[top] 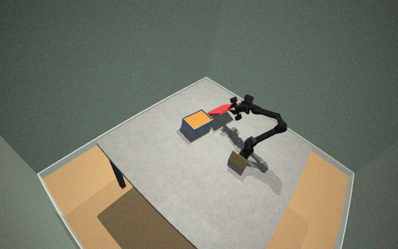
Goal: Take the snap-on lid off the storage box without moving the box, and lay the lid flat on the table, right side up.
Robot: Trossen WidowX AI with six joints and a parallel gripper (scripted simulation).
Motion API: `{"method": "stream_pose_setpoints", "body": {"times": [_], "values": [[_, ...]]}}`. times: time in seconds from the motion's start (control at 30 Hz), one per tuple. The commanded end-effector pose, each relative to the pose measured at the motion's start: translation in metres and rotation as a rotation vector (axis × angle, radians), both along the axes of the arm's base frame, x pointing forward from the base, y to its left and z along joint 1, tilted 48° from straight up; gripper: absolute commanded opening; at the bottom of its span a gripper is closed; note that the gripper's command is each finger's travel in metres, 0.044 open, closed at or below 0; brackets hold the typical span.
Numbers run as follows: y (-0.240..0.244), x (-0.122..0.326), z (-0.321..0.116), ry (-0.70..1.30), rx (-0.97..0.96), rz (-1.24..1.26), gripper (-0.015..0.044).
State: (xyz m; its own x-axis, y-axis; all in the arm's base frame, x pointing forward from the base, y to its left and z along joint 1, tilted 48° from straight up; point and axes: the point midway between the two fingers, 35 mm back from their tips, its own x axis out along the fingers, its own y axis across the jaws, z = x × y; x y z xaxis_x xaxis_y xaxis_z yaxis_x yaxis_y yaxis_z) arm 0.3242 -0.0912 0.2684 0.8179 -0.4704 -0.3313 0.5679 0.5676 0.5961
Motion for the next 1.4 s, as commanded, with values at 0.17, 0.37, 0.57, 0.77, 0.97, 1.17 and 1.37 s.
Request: {"method": "stream_pose_setpoints", "body": {"times": [0.17, 0.37, 0.57, 0.77, 0.97, 1.17, 1.37], "values": [[-0.004, 0.002, -0.004, -0.004, -0.001, 0.011, 0.0000], [-0.007, 0.002, -0.007, -0.005, -0.001, 0.011, 0.0000], [-0.011, 0.003, -0.010, -0.005, -0.002, 0.011, 0.0000], [-0.014, 0.003, -0.013, -0.005, -0.002, 0.011, 0.0000], [-0.018, 0.004, -0.016, -0.005, -0.002, 0.011, 0.0000], [-0.021, 0.004, -0.019, -0.005, -0.003, 0.011, 0.0000], [-0.025, 0.005, -0.023, -0.005, -0.003, 0.011, 0.0000]]}}
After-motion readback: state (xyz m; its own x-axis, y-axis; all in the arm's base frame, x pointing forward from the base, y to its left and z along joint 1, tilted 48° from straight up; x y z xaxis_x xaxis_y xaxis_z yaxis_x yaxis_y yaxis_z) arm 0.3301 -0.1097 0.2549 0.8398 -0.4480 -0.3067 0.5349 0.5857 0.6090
